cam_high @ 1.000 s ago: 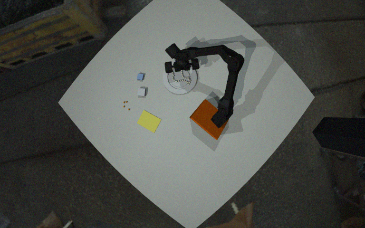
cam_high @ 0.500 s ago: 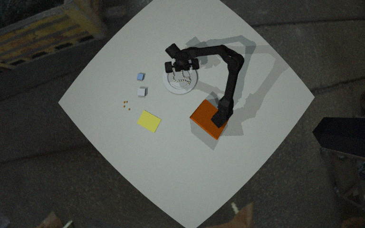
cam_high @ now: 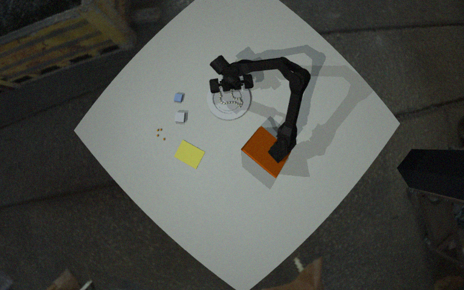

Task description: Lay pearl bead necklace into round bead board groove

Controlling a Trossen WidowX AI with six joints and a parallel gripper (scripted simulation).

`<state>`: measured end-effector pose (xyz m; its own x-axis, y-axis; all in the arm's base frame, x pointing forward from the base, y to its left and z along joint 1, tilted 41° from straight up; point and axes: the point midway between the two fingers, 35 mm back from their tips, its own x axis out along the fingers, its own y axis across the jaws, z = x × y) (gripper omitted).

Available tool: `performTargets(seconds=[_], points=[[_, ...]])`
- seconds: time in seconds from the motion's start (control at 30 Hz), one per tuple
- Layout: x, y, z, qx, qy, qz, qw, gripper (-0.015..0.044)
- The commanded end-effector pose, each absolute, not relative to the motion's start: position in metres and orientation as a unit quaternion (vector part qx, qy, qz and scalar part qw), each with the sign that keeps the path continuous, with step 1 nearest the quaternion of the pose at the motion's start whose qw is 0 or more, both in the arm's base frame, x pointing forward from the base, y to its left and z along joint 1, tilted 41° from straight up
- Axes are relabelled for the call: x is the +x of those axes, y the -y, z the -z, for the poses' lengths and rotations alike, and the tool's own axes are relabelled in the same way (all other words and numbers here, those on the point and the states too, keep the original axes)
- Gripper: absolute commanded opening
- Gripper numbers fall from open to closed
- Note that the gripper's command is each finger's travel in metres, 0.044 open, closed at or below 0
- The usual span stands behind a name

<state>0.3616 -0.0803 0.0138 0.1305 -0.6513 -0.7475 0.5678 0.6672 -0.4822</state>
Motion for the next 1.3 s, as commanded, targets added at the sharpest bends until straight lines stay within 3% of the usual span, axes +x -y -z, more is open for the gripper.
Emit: performTargets(seconds=[0.0,0.77,1.27], points=[[0.362,0.077,-0.017,-0.039,-0.518,0.405,0.753,0.0000],[0.364,0.091,-0.020,-0.040,-0.518,0.405,0.753,0.0000],[0.363,0.087,-0.025,-0.039,-0.518,0.405,0.753,0.0394]])
